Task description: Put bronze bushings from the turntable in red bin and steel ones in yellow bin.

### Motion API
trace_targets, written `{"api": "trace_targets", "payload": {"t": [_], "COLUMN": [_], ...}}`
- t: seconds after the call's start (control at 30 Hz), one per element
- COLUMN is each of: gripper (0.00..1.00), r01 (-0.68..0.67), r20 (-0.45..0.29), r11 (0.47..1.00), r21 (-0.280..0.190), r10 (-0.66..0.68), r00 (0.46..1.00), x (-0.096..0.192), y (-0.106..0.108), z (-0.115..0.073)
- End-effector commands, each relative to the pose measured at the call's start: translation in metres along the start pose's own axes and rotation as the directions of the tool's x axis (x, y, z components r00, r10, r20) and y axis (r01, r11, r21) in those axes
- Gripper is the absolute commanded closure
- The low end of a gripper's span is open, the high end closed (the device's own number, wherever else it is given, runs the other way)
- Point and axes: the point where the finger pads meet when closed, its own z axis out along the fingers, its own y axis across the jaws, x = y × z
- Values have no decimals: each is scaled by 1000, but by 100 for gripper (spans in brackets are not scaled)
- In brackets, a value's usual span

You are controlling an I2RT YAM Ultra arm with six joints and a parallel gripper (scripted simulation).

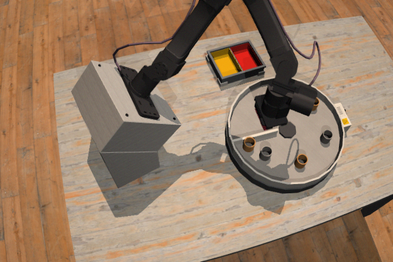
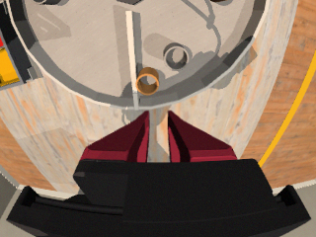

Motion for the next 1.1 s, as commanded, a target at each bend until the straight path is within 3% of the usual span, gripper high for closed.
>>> {"api": "trace_targets", "payload": {"t": [0.0,1.07], "gripper": [83,83], "r01": [5,5], "r20": [33,33], "r11": [1000,1000], "r21": [16,16], "r10": [-5,-5], "r00": [999,999], "x": [-6,-6], "y": [-1,-1], "z": [-9,-9]}}
